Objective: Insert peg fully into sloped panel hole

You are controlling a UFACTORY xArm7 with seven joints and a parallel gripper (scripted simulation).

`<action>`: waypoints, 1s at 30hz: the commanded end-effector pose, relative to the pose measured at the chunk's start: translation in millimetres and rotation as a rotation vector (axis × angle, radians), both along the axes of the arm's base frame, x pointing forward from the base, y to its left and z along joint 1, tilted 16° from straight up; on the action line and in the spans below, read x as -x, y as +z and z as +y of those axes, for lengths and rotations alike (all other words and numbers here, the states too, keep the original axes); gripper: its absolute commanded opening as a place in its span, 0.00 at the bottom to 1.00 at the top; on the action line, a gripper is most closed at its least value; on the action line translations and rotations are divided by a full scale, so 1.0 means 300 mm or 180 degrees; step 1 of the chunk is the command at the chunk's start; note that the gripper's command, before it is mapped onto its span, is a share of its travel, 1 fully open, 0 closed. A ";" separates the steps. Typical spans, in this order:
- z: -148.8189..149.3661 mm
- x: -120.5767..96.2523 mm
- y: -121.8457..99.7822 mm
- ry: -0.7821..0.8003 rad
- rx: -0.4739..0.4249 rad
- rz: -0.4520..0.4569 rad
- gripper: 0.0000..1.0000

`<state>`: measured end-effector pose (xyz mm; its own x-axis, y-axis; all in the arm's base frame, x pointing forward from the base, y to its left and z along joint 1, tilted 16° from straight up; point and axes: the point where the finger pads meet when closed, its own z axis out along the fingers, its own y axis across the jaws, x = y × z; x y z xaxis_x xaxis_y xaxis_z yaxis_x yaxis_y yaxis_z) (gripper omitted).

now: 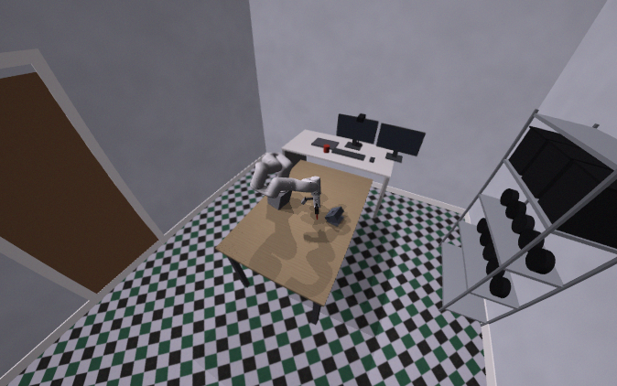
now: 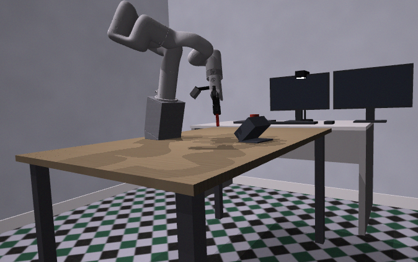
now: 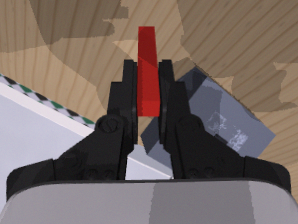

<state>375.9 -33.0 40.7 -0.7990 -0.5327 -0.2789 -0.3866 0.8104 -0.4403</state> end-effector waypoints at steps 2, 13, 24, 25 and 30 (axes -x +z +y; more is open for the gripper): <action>0.038 -0.001 0.009 0.0260 0.0199 -0.0086 0.00; 0.103 0.002 0.024 0.0678 0.0502 -0.0223 0.00; 0.189 0.013 0.045 0.1190 0.0854 -0.0408 0.00; 0.197 0.015 0.047 0.1237 0.0884 -0.0426 0.00; 0.222 0.020 0.053 0.1377 0.0976 -0.0481 0.00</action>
<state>371.2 25.6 54.2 -0.4956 -0.8517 -0.1705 -0.5632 0.4645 -0.6834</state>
